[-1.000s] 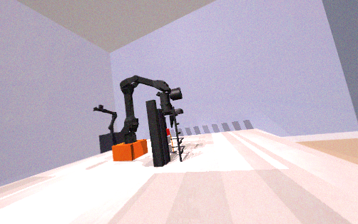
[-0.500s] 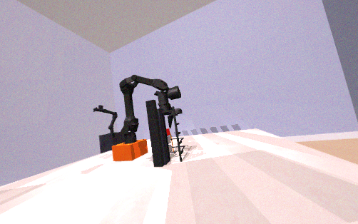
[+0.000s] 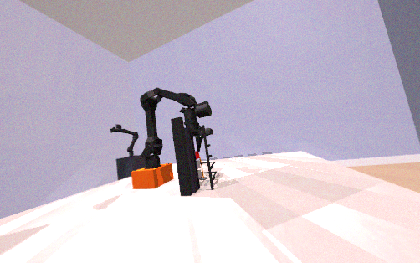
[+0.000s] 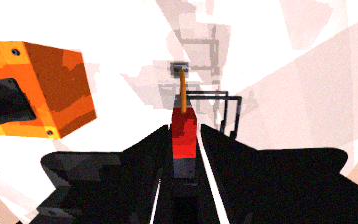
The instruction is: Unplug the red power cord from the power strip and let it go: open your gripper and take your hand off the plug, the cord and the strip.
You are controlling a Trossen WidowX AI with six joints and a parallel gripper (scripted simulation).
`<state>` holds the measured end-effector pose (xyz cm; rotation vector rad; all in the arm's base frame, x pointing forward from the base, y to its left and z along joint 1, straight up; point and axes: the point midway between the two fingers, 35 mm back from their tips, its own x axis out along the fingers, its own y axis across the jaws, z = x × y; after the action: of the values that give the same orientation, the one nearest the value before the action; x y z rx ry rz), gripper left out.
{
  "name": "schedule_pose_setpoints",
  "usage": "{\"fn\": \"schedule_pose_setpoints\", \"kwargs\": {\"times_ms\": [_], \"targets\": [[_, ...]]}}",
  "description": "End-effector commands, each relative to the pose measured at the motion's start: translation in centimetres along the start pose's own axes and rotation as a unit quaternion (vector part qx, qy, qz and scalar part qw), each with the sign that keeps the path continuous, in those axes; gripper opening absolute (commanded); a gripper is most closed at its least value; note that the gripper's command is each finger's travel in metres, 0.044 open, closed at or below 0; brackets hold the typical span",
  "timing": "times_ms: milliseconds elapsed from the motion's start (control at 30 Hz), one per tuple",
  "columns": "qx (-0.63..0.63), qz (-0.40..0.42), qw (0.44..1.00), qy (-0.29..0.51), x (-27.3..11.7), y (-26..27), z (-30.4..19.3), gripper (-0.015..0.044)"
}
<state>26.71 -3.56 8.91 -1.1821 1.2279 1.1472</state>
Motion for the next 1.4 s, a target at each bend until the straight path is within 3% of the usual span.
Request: {"fn": "schedule_pose_setpoints", "kwargs": {"times_ms": [0, 67, 200, 467, 1367], "targets": [[-0.002, 0.001, 1.000, -0.002, 0.5, 0.0, 0.0, 0.0160], [-0.002, 0.001, 1.000, -0.002, 0.6, 0.0, 0.0, 0.0160], [0.000, 0.001, 1.000, 0.000, 0.4, 0.1, 0.0, 0.0055], [0.000, 0.001, 1.000, 0.000, 0.4, 0.1, 0.0, 0.0002], [-0.001, 0.001, 1.000, -0.003, 0.4, -0.1, 4.0, 0.0000]]}}
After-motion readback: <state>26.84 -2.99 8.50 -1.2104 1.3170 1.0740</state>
